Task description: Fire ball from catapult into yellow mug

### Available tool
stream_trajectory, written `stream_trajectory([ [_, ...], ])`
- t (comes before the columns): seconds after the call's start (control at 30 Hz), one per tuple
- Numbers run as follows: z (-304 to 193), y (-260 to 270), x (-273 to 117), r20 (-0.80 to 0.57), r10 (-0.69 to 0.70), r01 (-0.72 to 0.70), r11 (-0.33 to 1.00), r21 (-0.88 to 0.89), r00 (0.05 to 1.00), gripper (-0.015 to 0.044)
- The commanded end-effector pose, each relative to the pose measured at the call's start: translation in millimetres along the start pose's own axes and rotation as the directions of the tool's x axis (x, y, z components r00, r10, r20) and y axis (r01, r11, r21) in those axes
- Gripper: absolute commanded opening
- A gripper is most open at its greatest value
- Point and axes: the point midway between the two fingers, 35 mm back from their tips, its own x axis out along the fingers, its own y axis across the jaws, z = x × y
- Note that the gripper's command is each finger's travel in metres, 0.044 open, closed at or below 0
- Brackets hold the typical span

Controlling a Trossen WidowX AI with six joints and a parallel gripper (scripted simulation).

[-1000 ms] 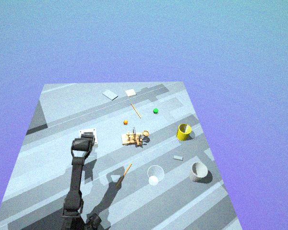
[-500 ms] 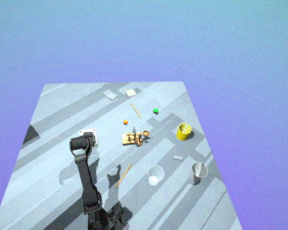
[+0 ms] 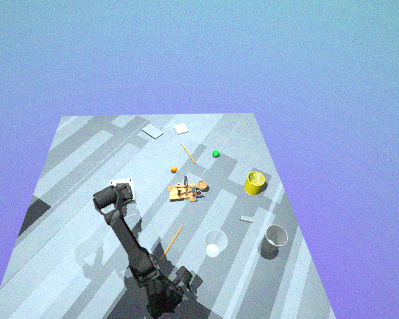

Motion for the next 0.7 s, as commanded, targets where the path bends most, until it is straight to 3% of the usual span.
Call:
stream_trajectory([
  [0.0,0,26,0,-0.011,0.035,-0.035,0.999,0.024,0.999,0.0440],
  [0.67,-8,168,-20,-0.105,0.252,-0.229,0.955,0.188,0.962,0.0440],
])
